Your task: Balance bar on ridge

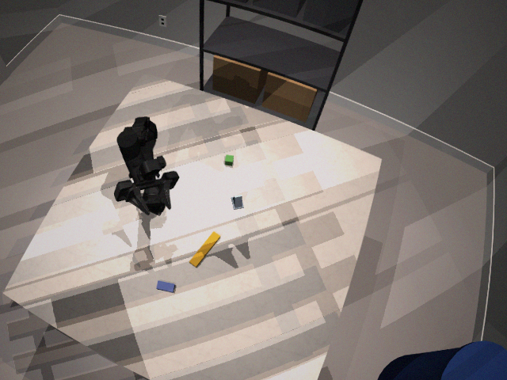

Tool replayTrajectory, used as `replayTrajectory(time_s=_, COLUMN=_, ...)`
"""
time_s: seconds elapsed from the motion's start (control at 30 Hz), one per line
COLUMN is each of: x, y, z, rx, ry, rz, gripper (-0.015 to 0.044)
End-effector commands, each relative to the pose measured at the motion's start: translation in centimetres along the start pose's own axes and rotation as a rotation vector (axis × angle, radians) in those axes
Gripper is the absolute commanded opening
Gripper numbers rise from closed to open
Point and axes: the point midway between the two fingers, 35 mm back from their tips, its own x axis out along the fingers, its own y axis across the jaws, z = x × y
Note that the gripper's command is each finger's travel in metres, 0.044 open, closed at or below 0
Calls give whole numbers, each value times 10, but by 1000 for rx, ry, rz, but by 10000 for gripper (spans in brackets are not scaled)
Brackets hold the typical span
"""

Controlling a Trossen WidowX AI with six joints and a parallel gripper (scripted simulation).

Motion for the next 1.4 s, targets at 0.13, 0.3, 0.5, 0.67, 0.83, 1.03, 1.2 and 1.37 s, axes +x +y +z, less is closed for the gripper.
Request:
replayTrajectory(time_s=0.13, x=48, y=34, z=-50, rx=-94, ry=154, rz=176, gripper=315)
replayTrajectory(time_s=0.3, x=69, y=59, z=-77, rx=-166, ry=230, rz=286, gripper=315)
replayTrajectory(time_s=0.5, x=87, y=94, z=-107, rx=-266, ry=312, rz=427, gripper=315)
replayTrajectory(time_s=0.67, x=97, y=126, z=-133, rx=-363, ry=373, rz=556, gripper=315)
replayTrajectory(time_s=0.83, x=102, y=159, z=-158, rx=-470, ry=426, rz=693, gripper=315)
replayTrajectory(time_s=1.03, x=99, y=198, z=-187, rx=-591, ry=487, rz=854, gripper=315)
replayTrajectory(time_s=1.2, x=92, y=225, z=-209, rx=-686, ry=532, rz=977, gripper=315)
replayTrajectory(time_s=1.37, x=83, y=249, z=-227, rx=-799, ry=548, rz=1104, gripper=315)
